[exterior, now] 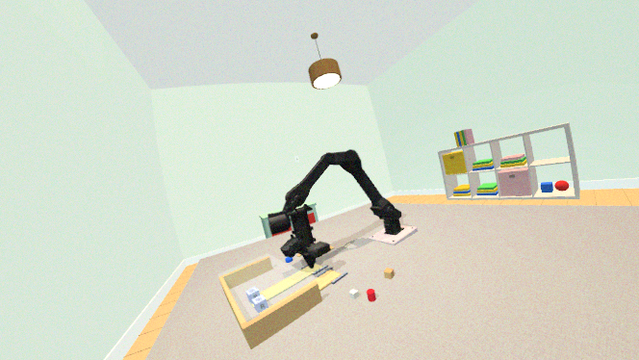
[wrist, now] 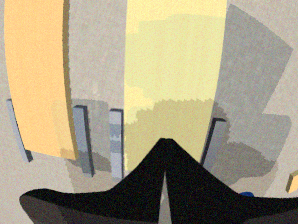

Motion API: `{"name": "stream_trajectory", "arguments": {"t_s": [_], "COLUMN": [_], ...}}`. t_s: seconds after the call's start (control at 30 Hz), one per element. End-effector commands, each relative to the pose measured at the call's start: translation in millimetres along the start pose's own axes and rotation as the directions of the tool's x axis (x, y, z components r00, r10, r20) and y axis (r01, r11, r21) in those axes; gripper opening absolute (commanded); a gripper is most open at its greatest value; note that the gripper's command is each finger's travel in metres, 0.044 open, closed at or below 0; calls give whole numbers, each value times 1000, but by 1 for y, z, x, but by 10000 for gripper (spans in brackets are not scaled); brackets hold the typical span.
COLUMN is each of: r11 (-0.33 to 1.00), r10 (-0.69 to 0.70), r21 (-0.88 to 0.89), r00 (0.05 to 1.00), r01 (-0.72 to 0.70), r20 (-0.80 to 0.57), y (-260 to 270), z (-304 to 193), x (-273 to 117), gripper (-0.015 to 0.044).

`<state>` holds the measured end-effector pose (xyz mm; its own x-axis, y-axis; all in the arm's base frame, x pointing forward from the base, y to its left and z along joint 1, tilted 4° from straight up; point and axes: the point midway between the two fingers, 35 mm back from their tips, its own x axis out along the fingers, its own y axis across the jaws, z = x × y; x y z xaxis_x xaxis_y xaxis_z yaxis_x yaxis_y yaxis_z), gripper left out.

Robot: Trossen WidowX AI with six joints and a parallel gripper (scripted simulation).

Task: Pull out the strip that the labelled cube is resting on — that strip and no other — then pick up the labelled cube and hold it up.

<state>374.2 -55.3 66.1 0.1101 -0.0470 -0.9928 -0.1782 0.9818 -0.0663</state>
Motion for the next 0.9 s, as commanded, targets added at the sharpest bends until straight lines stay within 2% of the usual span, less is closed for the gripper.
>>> {"name": "stream_trajectory", "arguments": {"t_s": [0.0, 0.87], "r11": [1000, 1000], "r10": [4, 4], "r21": [-1, -2], "r00": [1000, 1000], "r01": [-4, -4], "r20": [-4, -8], "y": [0, 1], "z": [-5, -45], "x": [3, 5], "gripper": [0, 0]}}
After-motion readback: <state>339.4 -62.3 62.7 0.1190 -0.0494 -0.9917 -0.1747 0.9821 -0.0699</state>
